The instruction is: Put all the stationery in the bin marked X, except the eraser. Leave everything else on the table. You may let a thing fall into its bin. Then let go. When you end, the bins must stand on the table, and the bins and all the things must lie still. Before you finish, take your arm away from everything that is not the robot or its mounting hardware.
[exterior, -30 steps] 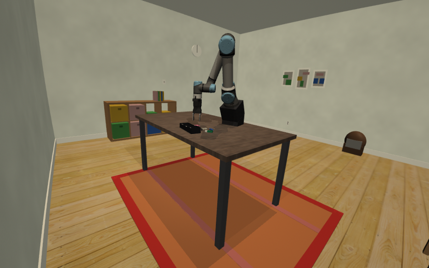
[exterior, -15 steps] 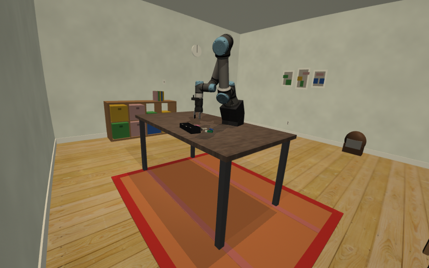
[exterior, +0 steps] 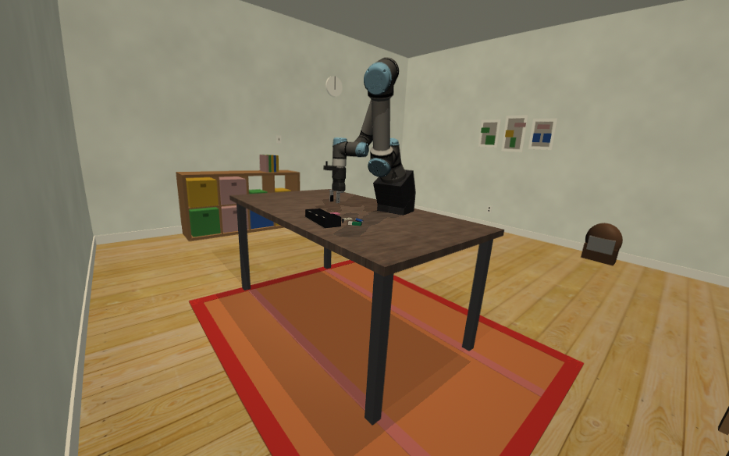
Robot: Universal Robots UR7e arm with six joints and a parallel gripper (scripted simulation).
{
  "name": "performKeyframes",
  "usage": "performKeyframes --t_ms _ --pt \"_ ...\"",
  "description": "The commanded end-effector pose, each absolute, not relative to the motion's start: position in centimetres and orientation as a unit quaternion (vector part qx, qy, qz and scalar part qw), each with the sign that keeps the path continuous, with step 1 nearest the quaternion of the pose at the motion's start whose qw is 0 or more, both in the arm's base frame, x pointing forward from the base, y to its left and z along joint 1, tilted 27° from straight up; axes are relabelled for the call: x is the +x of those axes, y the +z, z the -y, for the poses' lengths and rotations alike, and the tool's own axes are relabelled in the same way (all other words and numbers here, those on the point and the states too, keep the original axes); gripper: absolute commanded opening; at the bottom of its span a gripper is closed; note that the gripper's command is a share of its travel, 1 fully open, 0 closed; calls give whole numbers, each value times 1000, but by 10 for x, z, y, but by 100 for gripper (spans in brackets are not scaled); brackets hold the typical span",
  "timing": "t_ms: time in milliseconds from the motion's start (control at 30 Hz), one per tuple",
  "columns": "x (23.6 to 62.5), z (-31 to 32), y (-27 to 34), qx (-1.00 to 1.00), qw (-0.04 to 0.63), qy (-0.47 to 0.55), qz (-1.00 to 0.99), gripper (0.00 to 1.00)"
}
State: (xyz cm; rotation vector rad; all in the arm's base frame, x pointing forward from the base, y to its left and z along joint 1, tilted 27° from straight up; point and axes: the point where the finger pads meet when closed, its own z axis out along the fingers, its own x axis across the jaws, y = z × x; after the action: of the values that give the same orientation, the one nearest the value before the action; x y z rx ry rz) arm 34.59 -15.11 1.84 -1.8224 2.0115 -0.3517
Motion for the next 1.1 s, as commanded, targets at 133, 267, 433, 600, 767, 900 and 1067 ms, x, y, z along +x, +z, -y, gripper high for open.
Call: performKeyframes --t_ms 133,267,433,600,767,900,1067 --pt "348 150 20 -648 200 -125 -724 100" --pt "348 150 20 -648 200 -125 -724 100" --pt "348 150 19 -648 200 -125 -724 100" --pt "348 150 19 -648 200 -125 -724 100" --pt "347 150 19 -648 200 -125 -724 100" --pt "347 150 19 -648 200 -125 -724 100" --pt "349 150 16 -648 200 -125 -724 100"
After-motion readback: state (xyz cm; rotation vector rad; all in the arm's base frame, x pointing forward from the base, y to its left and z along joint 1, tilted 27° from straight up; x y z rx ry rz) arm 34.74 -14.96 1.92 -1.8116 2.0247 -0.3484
